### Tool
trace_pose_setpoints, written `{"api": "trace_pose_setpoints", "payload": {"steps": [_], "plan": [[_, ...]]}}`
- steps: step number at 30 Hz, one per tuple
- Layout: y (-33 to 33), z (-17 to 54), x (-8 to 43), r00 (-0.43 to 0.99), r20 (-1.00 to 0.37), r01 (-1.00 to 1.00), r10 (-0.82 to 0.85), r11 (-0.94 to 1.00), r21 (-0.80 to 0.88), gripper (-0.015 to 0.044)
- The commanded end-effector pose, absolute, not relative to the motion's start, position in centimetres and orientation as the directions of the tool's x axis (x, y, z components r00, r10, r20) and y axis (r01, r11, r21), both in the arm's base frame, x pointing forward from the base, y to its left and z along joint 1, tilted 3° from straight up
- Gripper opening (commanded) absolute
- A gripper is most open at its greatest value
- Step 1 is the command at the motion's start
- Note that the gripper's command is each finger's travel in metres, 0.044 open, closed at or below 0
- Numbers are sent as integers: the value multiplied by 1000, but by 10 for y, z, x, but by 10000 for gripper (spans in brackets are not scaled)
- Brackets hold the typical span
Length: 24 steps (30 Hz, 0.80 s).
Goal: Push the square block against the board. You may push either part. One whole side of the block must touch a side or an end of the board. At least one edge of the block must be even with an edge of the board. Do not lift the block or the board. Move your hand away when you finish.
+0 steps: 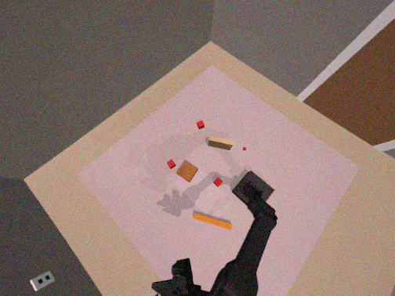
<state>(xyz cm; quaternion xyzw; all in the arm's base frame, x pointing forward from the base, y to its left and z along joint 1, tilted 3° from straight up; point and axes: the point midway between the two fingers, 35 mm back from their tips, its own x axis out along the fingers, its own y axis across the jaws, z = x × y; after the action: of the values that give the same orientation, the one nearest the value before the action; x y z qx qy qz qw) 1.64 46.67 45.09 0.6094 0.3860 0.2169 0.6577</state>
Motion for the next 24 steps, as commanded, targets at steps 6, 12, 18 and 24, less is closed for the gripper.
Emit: {"api": "trace_pose_setpoints", "payload": {"steps": [6,12,18,24], "plan": [[473,443,38,632,-243,175,736,170,970,243],[469,410,115,700,-330,141,633,329,934,85],[442,380,201,754,-418,167,507,467,868,0],[398,347,278,774,-514,230,368,593,772,0]]}}
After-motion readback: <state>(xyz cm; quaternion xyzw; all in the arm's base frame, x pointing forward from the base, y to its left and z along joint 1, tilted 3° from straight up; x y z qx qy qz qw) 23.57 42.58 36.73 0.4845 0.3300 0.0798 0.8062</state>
